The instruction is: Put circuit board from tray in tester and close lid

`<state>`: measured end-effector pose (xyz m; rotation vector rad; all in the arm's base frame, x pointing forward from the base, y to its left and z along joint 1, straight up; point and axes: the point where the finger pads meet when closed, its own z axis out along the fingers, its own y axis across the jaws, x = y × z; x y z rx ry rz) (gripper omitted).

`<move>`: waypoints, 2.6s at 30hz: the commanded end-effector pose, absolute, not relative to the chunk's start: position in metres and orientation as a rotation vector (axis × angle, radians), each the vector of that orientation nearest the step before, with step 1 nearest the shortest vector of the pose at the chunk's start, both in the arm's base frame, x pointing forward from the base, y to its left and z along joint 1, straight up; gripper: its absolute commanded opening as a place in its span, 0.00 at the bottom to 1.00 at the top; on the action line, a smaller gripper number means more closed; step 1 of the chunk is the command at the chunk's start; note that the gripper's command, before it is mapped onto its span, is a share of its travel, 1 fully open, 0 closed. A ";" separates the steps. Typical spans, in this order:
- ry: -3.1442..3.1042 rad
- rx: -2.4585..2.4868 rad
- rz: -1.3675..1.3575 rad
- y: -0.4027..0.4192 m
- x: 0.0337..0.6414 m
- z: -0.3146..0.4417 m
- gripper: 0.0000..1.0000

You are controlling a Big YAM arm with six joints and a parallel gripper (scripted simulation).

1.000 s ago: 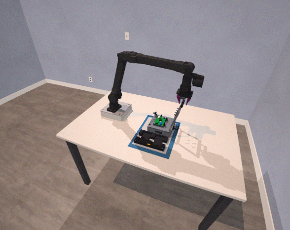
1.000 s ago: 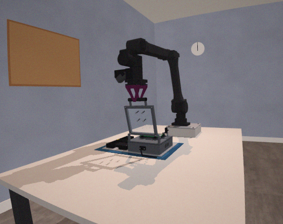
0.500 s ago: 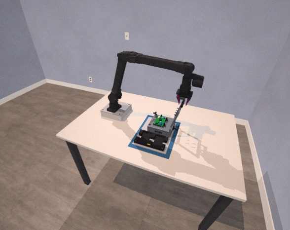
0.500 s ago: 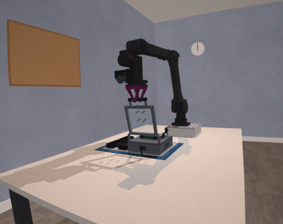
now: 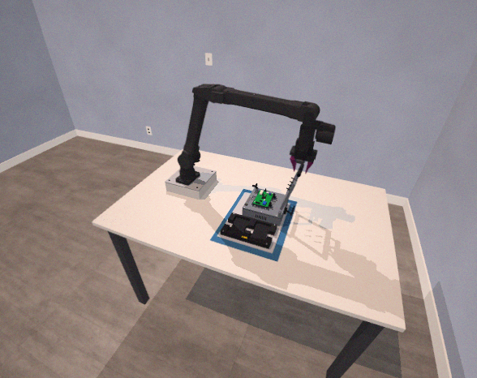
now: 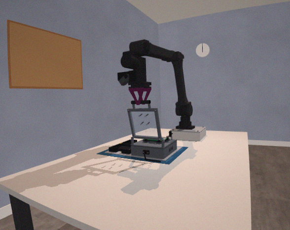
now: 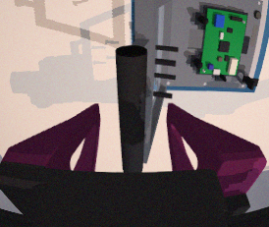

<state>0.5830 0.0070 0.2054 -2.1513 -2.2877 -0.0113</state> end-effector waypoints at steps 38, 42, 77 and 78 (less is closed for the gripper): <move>-2.312 -2.163 -0.049 0.017 0.585 0.214 0.48; -2.312 -2.163 -0.049 0.017 0.585 0.214 0.48; -2.312 -2.163 -0.049 0.017 0.585 0.214 0.48; -2.312 -2.163 -0.049 0.017 0.585 0.214 0.00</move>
